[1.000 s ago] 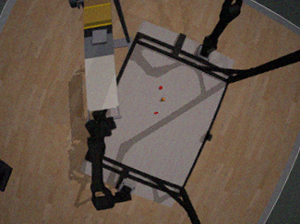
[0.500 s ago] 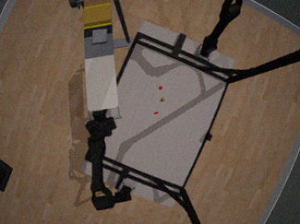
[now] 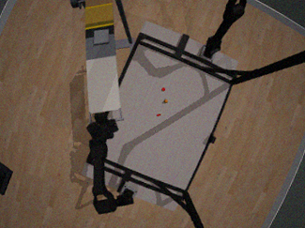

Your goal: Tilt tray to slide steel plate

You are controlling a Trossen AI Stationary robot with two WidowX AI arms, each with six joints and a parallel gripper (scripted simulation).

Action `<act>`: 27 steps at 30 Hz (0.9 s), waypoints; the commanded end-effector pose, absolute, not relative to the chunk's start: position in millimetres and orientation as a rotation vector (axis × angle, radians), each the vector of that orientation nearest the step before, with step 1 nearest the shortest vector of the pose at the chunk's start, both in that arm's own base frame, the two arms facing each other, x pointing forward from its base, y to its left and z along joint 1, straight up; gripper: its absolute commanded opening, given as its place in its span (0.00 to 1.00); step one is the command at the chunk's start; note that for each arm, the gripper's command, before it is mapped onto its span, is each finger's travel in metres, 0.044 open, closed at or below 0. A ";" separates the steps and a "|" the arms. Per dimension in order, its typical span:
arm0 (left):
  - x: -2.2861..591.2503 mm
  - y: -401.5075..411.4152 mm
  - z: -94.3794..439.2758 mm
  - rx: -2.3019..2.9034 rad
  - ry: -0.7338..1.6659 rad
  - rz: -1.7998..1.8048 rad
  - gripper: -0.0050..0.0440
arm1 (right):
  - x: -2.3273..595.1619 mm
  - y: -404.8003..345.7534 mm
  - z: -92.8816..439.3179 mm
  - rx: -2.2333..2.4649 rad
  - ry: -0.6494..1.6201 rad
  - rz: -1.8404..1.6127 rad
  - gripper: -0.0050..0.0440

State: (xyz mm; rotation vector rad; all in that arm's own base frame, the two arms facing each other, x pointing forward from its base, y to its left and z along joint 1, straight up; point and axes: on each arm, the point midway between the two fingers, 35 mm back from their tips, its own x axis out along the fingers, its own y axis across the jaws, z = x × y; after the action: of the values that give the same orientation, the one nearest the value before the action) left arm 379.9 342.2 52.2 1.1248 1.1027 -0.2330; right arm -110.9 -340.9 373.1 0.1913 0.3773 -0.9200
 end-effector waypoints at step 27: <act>379.9 343.1 62.4 1.130 1.097 -0.224 0.10 | -110.5 -340.7 373.3 0.189 0.376 -0.918 1.00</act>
State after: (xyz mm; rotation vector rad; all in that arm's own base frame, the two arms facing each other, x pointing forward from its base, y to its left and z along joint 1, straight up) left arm 379.9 342.2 52.5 1.1242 1.1031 -0.2337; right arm -110.9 -340.9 373.1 0.1912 0.3773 -0.9200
